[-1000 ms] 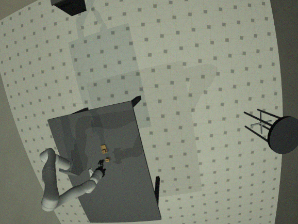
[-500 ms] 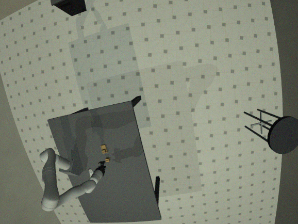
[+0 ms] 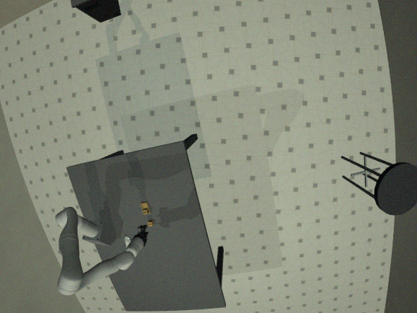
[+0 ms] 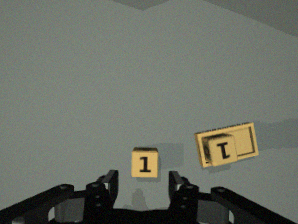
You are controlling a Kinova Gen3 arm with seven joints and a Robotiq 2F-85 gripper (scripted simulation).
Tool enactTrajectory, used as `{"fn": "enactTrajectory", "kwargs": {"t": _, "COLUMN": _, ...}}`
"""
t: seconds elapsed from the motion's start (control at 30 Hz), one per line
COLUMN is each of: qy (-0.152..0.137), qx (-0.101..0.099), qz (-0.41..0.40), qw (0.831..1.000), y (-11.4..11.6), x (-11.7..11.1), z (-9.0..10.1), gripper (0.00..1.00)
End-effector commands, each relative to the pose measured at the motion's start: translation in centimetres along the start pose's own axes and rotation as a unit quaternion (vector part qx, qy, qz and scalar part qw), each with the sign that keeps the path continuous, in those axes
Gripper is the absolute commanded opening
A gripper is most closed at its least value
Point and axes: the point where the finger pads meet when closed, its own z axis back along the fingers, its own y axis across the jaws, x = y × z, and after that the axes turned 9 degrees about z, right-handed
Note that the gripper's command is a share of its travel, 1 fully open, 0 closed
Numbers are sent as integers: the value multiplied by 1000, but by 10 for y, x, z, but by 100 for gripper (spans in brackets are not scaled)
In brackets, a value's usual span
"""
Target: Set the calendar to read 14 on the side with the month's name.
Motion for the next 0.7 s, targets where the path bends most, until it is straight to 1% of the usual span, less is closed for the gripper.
{"fn": "enactTrajectory", "kwargs": {"t": 0.0, "qy": -1, "qx": -1, "qz": 0, "qw": 1000, "y": 0, "x": 0, "z": 1, "gripper": 48}}
{"fn": "enactTrajectory", "kwargs": {"t": 0.47, "qy": 0, "qx": 0, "qz": 0, "qw": 1000, "y": 0, "x": 0, "z": -1, "gripper": 48}}
{"fn": "enactTrajectory", "kwargs": {"t": 0.67, "qy": 0, "qx": 0, "qz": 0, "qw": 1000, "y": 0, "x": 0, "z": -6, "gripper": 48}}
